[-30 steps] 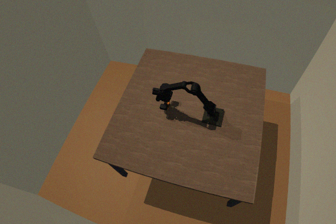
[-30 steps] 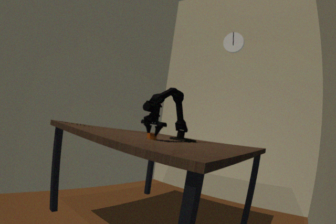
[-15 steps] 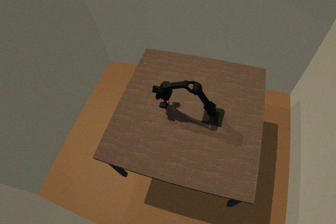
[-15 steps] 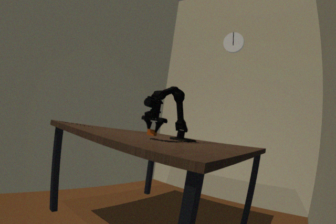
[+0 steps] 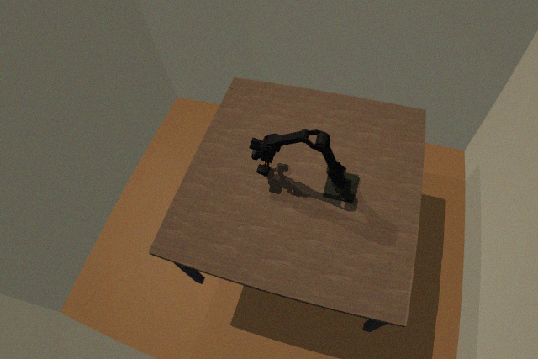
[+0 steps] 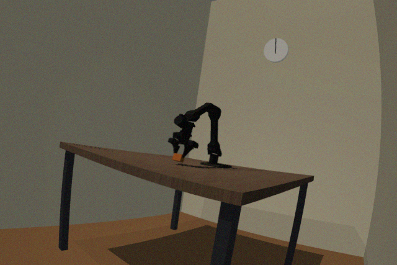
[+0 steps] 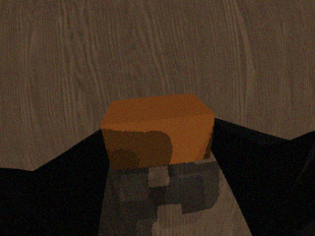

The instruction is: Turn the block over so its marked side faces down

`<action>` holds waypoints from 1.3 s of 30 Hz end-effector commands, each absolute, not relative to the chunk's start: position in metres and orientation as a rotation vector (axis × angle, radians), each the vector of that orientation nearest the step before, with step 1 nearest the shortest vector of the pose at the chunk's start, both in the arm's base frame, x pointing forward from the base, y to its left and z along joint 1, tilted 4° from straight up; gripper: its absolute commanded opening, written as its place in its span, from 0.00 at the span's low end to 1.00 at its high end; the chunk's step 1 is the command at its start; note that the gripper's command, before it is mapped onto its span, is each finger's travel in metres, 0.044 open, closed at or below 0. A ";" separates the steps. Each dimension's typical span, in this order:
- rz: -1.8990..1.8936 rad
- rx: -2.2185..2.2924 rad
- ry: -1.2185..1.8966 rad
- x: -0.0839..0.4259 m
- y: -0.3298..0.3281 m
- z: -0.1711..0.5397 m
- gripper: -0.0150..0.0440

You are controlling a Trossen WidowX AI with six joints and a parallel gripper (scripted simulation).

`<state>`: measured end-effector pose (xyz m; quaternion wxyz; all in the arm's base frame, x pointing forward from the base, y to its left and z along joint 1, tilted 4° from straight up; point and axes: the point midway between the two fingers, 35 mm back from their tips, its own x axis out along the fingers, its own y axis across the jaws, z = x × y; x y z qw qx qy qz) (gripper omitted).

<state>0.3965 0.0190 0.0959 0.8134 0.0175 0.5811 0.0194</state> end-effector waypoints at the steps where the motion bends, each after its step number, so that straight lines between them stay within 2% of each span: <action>1: 0.034 0.038 1.183 0.395 0.018 0.094 0.25; 22: 0.029 0.046 0.936 0.387 0.019 0.092 0.25; 39: 0.023 0.042 0.696 0.405 0.020 0.062 0.25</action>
